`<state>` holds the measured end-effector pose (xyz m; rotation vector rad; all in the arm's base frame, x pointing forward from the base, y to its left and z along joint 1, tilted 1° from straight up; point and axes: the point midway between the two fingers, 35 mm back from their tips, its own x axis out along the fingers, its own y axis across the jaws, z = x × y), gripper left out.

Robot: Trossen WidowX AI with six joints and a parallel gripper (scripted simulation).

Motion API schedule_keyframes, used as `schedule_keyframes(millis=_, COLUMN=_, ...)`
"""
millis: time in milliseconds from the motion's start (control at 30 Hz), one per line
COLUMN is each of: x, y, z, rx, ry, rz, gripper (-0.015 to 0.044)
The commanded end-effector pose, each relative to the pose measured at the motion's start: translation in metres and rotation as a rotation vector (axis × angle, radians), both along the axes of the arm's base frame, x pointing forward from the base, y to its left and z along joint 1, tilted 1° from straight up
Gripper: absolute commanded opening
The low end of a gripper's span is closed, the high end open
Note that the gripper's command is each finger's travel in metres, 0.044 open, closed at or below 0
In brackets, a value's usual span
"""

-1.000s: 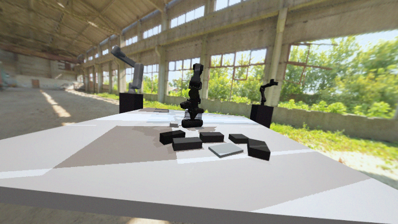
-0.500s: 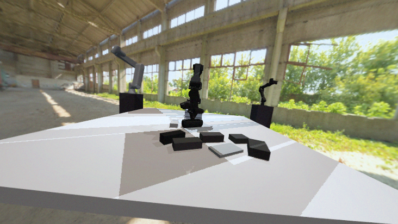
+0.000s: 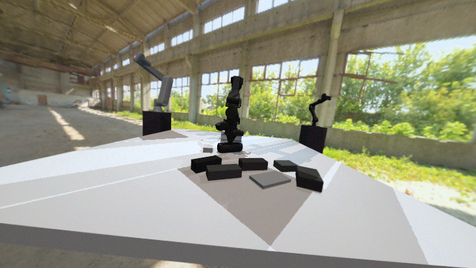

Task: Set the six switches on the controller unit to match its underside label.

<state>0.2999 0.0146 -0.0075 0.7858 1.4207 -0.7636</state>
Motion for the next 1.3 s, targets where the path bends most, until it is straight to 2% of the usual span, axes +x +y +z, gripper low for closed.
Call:
schedule_keyframes(millis=0, x=0.001, y=0.000, z=0.022, rx=0.001, ry=0.000, rz=0.002, gripper=0.0000)
schedule_keyframes(millis=100, x=-0.001, y=0.000, z=0.044, rx=0.002, ry=0.002, rz=0.005, gripper=0.0000)
schedule_keyframes(millis=467, x=-0.016, y=0.003, z=0.047, rx=0.002, ry=0.003, rz=0.005, gripper=0.0000)
schedule_keyframes(millis=1267, x=-0.016, y=0.003, z=0.047, rx=0.002, ry=0.003, rz=0.006, gripper=0.0000)
